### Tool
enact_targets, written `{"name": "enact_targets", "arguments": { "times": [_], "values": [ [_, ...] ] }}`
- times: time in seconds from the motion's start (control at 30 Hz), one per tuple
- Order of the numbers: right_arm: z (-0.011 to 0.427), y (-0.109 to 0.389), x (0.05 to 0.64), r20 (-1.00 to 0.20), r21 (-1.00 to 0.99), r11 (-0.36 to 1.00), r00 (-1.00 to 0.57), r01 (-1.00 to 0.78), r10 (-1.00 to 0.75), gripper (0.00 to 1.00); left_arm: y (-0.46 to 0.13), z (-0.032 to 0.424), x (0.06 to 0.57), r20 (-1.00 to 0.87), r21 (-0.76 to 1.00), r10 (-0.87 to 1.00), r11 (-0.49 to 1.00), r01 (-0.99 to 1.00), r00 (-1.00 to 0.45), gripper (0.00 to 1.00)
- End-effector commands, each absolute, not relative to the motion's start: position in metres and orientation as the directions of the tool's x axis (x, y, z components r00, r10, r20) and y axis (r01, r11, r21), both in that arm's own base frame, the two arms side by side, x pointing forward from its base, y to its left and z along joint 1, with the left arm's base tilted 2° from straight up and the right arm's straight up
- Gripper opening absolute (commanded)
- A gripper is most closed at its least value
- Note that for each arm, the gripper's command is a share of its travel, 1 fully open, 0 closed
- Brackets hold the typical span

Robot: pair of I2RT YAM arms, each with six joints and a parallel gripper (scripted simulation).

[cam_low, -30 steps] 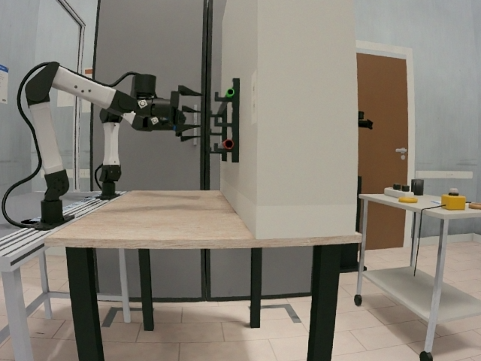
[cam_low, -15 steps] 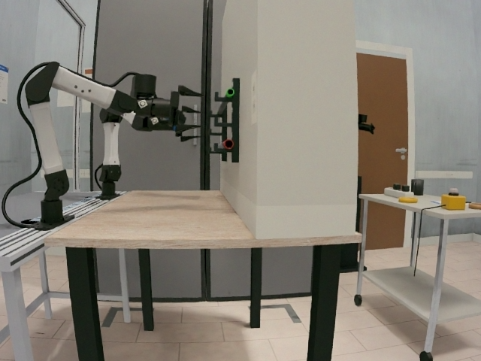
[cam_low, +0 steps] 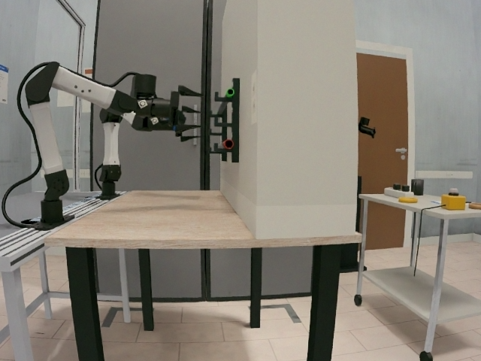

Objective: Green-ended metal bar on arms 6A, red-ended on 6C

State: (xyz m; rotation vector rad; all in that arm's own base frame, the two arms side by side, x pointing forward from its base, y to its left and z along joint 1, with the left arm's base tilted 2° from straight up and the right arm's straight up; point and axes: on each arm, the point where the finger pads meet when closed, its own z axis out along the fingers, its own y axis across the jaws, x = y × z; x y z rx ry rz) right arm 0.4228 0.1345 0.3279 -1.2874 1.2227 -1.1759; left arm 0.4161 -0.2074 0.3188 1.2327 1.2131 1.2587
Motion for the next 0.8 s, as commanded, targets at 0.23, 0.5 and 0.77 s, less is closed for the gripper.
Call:
{"name": "enact_targets", "arguments": {
  "times": [0.23, 0.5, 0.77],
  "values": [
    [0.370, 0.130, 0.419, 0.001, -1.000, -0.001, 0.026, -0.003, -1.000, 1.00, -0.206, 0.352, 0.412, 0.018, 1.000, 1.000, -0.019, -0.023, -0.017, 1.00],
    [0.383, 0.130, 0.419, 0.001, -1.000, -0.001, 0.026, -0.003, -1.000, 1.00, -0.206, 0.366, 0.411, 0.018, 1.000, 1.000, -0.019, -0.023, -0.017, 1.00],
    [0.393, 0.130, 0.419, 0.001, -1.000, -0.001, 0.026, -0.003, -1.000, 1.00, -0.206, 0.376, 0.411, 0.018, 1.000, 1.000, -0.019, -0.023, -0.017, 1.00]
  ]
}}
